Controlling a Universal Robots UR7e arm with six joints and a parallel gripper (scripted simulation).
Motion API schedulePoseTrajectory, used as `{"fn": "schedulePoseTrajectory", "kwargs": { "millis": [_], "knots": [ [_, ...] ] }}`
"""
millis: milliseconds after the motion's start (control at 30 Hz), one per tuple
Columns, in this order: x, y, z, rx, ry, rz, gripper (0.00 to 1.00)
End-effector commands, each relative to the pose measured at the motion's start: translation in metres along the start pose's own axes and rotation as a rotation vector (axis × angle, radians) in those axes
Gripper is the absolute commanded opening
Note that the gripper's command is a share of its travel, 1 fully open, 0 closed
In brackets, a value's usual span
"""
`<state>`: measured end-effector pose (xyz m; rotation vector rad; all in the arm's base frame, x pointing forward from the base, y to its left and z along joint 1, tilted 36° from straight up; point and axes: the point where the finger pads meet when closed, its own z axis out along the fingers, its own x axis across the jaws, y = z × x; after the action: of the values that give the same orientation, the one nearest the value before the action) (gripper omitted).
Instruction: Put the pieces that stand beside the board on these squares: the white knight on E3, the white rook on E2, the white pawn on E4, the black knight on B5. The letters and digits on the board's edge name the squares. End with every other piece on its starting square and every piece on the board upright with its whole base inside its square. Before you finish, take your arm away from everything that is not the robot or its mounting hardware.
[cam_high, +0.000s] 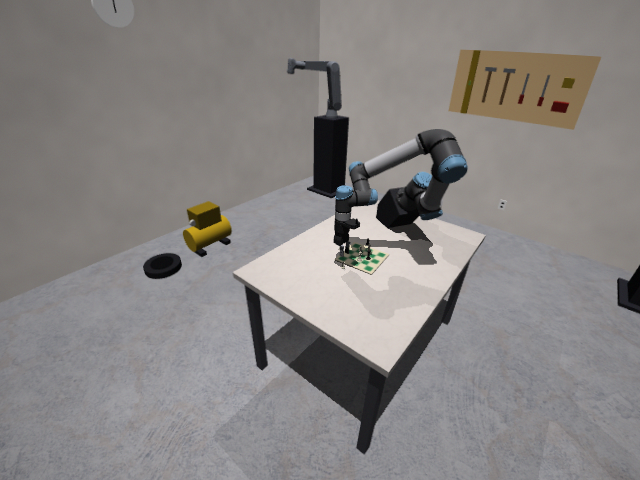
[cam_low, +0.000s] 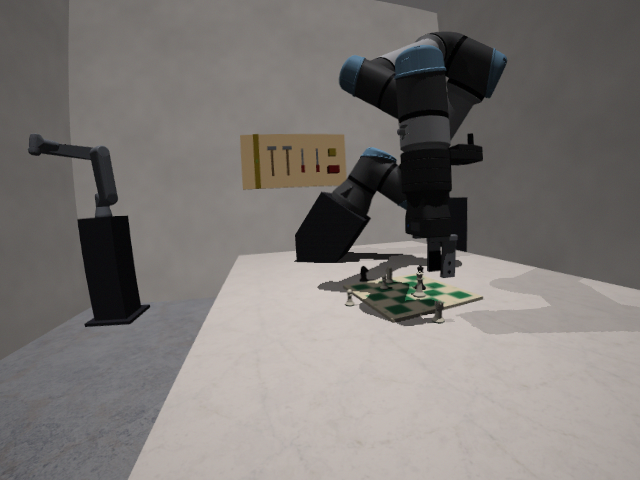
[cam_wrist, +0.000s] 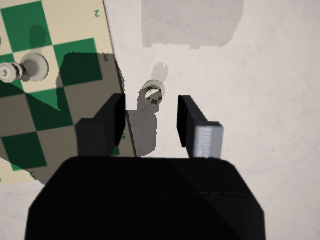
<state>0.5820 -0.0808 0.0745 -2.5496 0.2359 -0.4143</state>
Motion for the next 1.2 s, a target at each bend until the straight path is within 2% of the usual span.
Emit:
{"fn": "schedulePoseTrajectory", "kwargs": {
  "millis": [0,700,1167],
  "knots": [
    [0.001,0.0,0.005,0.0,0.001,0.0,0.73],
    [0.001,0.001,0.033,0.0,0.001,0.0,0.73],
    [0.001,0.001,0.04,0.0,0.001,0.0,0.73]
  ]
}}
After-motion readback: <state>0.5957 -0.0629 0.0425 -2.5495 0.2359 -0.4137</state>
